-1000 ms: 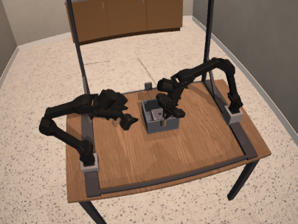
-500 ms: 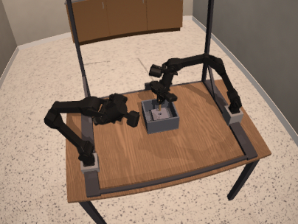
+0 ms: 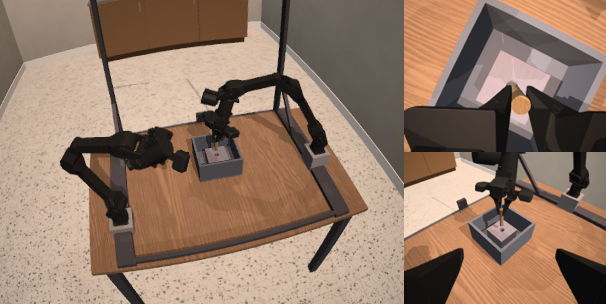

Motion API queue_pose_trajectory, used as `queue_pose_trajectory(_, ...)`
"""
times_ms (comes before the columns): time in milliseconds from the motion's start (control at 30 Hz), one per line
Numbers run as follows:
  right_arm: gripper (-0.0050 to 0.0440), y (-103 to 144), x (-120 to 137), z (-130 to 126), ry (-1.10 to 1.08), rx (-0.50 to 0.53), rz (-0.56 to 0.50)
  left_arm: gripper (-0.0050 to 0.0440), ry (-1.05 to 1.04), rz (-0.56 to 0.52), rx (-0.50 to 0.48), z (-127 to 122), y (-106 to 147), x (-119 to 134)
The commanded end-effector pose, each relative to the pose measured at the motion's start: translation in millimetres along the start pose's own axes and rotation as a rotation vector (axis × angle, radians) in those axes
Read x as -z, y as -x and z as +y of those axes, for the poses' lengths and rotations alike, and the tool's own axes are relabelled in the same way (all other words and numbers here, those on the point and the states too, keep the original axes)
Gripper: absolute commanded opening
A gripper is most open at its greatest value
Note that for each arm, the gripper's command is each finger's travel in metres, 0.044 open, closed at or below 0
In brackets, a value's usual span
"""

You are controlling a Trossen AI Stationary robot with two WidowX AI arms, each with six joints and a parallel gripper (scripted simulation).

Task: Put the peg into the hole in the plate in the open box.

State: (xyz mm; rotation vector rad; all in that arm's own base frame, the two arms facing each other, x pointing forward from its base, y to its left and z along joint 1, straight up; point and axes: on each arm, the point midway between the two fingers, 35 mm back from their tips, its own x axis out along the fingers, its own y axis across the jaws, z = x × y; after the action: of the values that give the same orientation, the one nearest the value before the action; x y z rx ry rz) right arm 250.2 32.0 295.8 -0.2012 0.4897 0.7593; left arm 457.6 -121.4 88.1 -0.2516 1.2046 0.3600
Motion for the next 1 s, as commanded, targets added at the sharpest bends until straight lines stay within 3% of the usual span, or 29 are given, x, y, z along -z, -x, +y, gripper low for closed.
queue_pose_trajectory(0,0.044,2.4,-3.5,0.2,0.011,0.006,-0.006,0.0027,0.007,-0.004,0.0,1.2,-5.2,1.2)
queue_pose_trajectory(533,0.044,2.4,-3.5,0.2,0.011,0.006,-0.006,0.0027,0.015,-0.027,0.019,3.1,3.8,-3.2)
queue_pose_trajectory(967,0.044,2.4,-3.5,0.2,0.011,0.006,-0.006,0.0027,0.005,-0.003,-0.001,1.6,-25.1,8.2)
